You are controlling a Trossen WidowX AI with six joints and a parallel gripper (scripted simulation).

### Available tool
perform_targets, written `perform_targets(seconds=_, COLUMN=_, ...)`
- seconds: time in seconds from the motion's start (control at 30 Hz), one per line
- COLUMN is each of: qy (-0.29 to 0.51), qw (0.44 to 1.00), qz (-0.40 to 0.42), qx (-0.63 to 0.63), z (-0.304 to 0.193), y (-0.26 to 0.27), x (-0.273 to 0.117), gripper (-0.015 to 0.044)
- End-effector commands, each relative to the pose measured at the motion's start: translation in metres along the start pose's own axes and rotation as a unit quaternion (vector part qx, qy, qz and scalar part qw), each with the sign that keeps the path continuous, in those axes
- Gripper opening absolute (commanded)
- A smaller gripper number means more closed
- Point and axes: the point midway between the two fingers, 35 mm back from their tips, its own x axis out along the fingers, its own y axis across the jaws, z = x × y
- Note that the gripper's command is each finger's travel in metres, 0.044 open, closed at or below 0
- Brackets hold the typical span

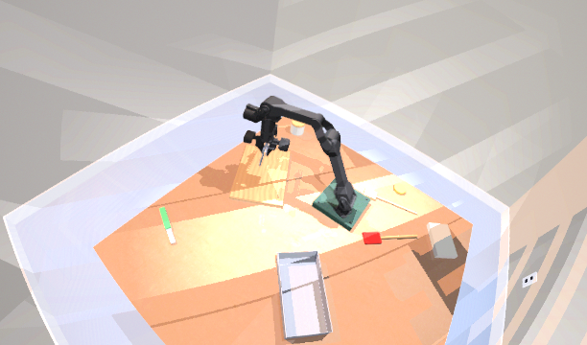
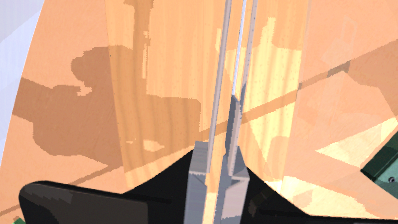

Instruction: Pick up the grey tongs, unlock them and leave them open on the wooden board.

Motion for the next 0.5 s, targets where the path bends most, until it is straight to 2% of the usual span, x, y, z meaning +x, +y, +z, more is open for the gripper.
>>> perform_targets(seconds=0.0, qy=0.000, qw=0.999, qz=0.001, qx=-0.033, z=0.0265, y=-0.0078, x=-0.0005, gripper=-0.0150)
perform_targets(seconds=0.47, qy=-0.008, qw=0.999, qz=-0.002, qx=-0.045, z=0.0361, y=-0.0113, x=0.0010, gripper=-0.0150)
